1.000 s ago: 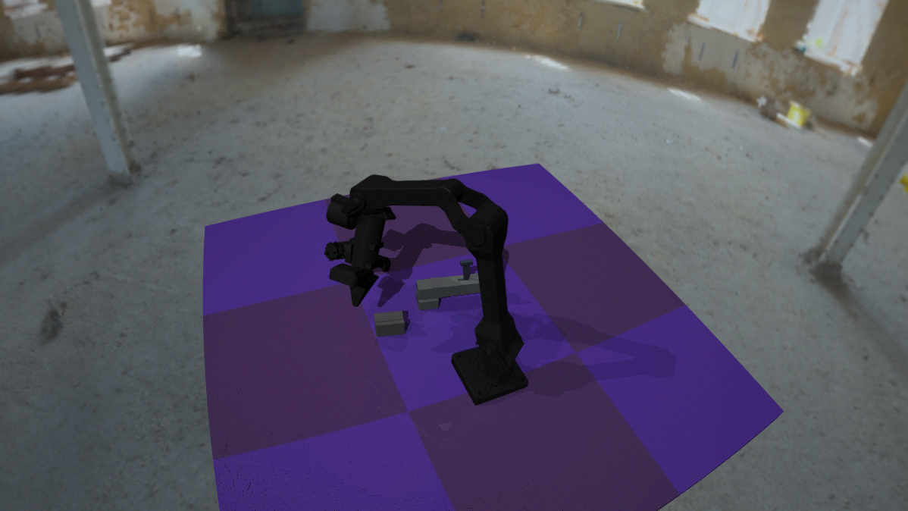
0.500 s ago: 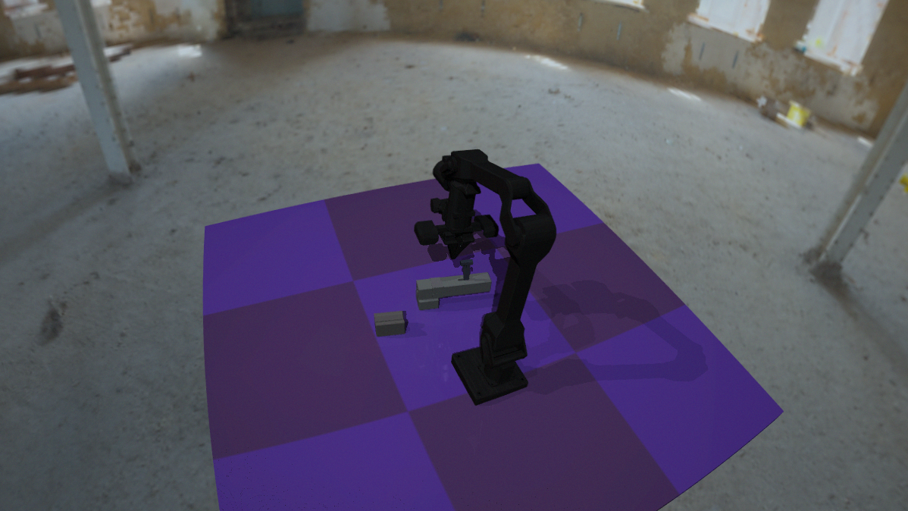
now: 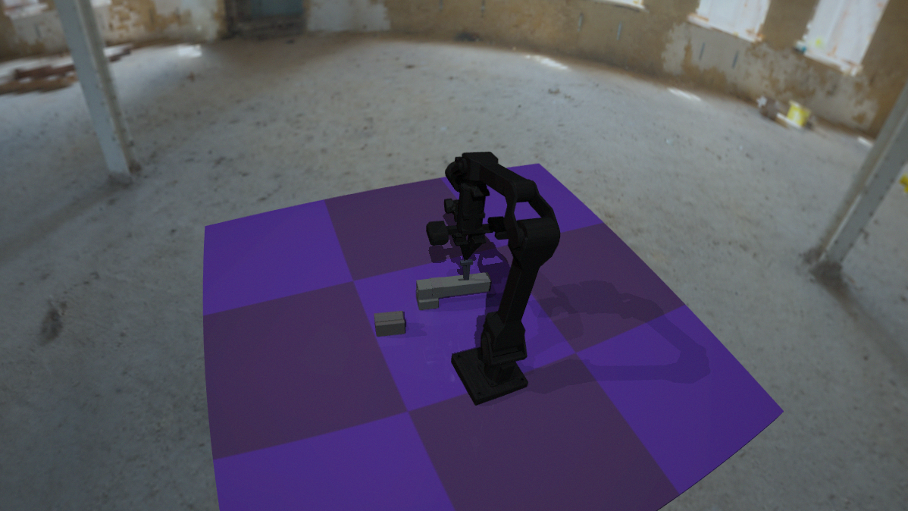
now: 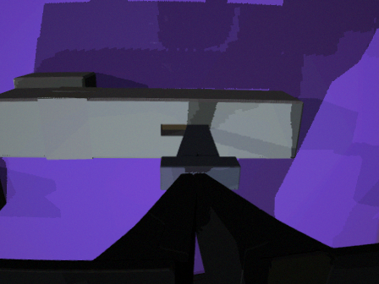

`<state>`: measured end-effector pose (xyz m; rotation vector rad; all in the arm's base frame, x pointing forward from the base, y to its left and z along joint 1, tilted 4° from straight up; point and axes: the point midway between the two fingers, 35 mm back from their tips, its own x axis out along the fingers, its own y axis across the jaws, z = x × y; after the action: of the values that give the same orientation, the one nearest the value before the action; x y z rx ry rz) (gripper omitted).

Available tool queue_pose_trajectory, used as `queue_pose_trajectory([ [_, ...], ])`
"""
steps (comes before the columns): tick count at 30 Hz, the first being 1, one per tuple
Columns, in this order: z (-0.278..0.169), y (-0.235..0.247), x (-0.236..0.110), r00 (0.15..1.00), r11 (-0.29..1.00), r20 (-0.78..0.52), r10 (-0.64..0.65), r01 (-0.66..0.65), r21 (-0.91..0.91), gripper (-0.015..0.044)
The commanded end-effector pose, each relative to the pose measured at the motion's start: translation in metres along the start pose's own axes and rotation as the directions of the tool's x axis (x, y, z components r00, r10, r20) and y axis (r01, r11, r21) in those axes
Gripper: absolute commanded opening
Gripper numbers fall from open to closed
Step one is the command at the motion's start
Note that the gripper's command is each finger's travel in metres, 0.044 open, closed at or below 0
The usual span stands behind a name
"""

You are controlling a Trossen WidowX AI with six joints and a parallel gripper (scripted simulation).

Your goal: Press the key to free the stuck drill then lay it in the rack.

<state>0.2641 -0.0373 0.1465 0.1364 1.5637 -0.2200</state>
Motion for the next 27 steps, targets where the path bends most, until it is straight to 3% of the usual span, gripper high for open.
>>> queue_pose_trajectory([
  [1, -0.001, -0.004, 0.006, 1.000, 1.000, -0.002, -0.008, 0.008, 0.011, 0.0000],
  [27, -0.001, -0.003, 0.018, 1.000, 1.000, -0.002, -0.008, 0.009, 0.012, 0.0000],
])
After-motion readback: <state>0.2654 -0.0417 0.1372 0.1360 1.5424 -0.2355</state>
